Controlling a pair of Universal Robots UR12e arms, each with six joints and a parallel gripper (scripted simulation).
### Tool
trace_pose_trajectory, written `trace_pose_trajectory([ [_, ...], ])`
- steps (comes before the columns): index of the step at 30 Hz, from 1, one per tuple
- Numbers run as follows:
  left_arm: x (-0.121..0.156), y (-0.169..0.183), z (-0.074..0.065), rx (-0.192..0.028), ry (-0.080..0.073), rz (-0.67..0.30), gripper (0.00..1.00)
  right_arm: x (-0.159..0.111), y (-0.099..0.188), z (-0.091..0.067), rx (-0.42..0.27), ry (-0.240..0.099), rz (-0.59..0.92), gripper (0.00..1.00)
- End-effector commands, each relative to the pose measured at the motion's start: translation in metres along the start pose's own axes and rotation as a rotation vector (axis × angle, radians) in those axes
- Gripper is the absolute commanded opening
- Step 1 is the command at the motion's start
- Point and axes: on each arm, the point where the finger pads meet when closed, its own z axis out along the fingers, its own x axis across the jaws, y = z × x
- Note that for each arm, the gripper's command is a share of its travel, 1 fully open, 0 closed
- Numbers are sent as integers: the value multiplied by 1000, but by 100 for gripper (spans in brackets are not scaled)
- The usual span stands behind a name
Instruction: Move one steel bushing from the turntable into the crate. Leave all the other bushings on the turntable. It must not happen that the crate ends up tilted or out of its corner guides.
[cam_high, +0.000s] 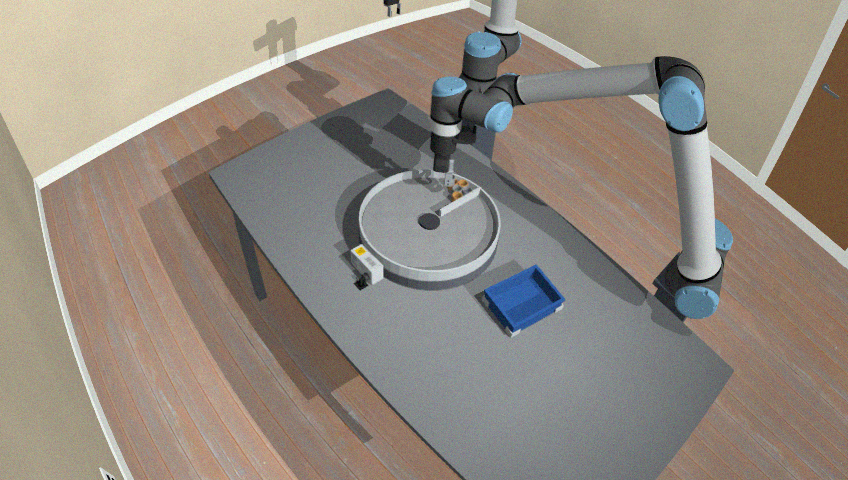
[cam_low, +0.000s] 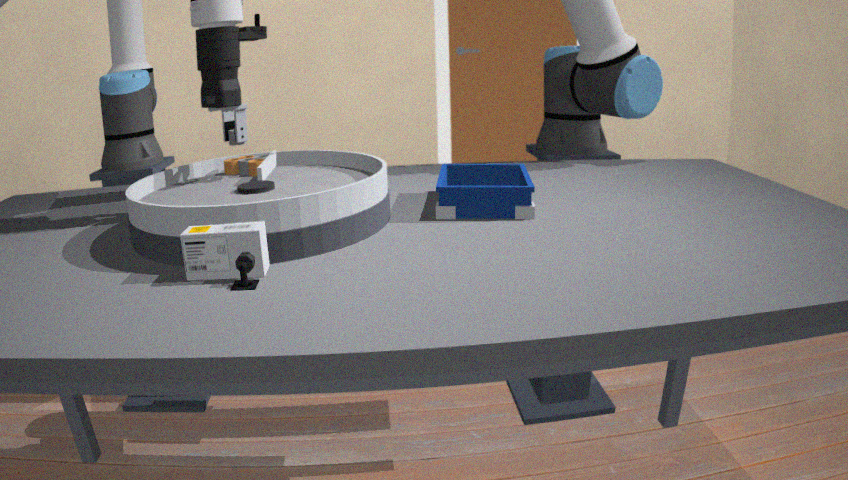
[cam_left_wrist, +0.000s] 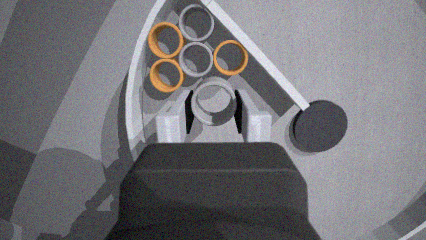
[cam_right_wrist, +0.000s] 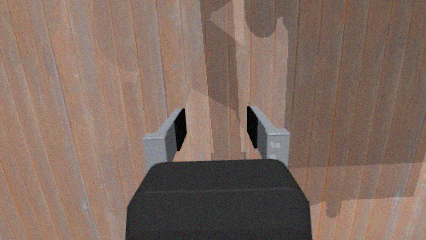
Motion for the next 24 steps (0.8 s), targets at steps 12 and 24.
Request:
trace_pose_trajectory([
  [12, 20, -13, -1, -2, -1, 0, 0, 0, 1, -1, -2, 0, 0, 100],
  [24, 75, -50, -2, -2, -1, 0, 0, 0, 1, -1, -2, 0, 0, 100],
])
